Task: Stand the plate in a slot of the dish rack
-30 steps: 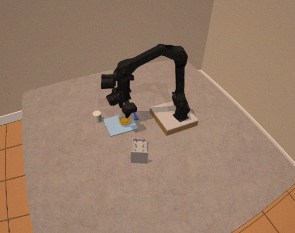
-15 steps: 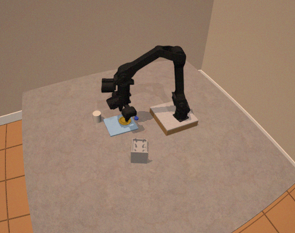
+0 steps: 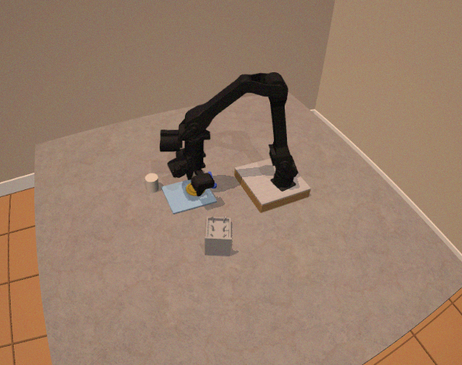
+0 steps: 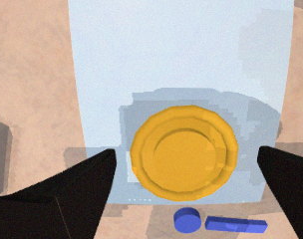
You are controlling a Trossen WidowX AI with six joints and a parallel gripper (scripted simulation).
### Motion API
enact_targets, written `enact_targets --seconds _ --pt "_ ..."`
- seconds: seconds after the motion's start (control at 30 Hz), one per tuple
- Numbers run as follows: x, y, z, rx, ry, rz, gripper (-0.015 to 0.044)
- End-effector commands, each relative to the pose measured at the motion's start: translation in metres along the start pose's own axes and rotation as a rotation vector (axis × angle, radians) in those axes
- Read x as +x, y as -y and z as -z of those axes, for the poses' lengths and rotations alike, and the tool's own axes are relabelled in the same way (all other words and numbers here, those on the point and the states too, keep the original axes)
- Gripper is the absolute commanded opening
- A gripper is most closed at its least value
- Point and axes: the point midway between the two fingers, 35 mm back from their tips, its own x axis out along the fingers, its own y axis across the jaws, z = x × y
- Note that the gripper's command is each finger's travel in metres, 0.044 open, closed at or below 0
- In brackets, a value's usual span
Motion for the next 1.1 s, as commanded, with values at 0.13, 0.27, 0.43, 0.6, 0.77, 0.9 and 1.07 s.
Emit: enact_targets --seconds 0.13,0.27,0.43,0.6,0.77,0.9,1.07 --pt "0.0155 -0.0010 0.0047 0.003 -0.007 0.001 0.0400" --pt "0.0177 -0.0012 0.0052 0.002 -0.007 0.001 0.0374" --pt "0.0177 -0.0012 0.0052 0.002 -0.007 0.001 0.0356" --pt "0.0177 -0.0012 0.0052 0.002 -0.007 0.001 0.0350" --pt "0.0177 -0.0012 0.0052 0.002 -0.007 0.001 0.0316" --pt "0.0177 -0.0012 0.0052 0.002 -0.007 0.001 0.0290" --pt "0.0149 -0.0009 0.0042 0.002 -0.007 0.001 0.0197"
